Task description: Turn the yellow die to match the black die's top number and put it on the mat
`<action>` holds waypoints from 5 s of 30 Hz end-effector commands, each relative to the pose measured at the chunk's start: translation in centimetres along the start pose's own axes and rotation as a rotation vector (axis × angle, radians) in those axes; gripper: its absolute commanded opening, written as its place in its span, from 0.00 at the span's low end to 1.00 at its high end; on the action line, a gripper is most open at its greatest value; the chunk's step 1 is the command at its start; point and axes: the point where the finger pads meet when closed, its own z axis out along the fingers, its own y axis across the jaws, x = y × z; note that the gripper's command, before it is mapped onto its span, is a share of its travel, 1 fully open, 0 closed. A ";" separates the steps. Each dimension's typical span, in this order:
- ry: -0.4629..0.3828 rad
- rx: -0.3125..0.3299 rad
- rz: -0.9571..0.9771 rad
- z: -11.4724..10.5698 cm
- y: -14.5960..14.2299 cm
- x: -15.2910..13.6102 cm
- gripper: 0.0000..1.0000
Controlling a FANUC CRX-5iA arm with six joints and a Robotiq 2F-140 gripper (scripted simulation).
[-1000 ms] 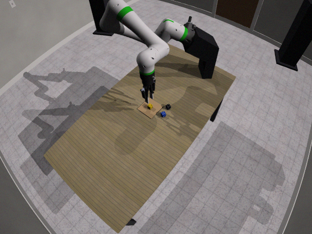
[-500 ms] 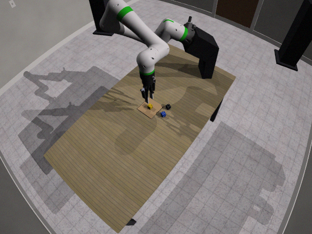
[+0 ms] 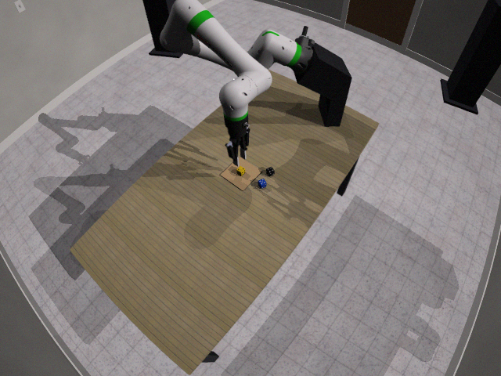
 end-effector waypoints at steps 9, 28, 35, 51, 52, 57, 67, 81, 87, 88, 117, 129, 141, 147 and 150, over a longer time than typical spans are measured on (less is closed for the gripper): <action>-0.001 -0.001 0.000 0.6 0.0 0.0 0.28; -0.001 -0.001 0.000 3.1 0.0 -0.1 0.28; -0.001 -0.001 0.000 4.0 0.0 -0.1 0.28; -0.001 -0.001 0.000 5.0 0.0 -0.1 0.28; -0.001 -0.001 0.000 5.0 0.0 -0.1 0.28; -0.001 -0.001 0.000 5.1 0.0 -0.1 0.28; -0.001 -0.001 0.000 5.1 0.0 -0.1 0.28; -0.001 -0.001 0.000 5.1 0.0 -0.1 0.28; -0.001 -0.001 0.000 5.1 0.0 -0.1 0.28; -0.001 -0.001 0.000 5.1 0.0 -0.1 0.28; -0.001 -0.001 0.000 0.9 0.0 -0.1 0.28; 0.183 -0.011 0.002 1.2 0.1 -0.3 0.28; 0.293 -0.003 0.001 1.1 0.0 -0.8 0.28; 0.475 -0.004 0.002 1.2 0.0 -1.0 0.28; 0.523 -0.001 0.000 1.2 0.0 -1.3 0.28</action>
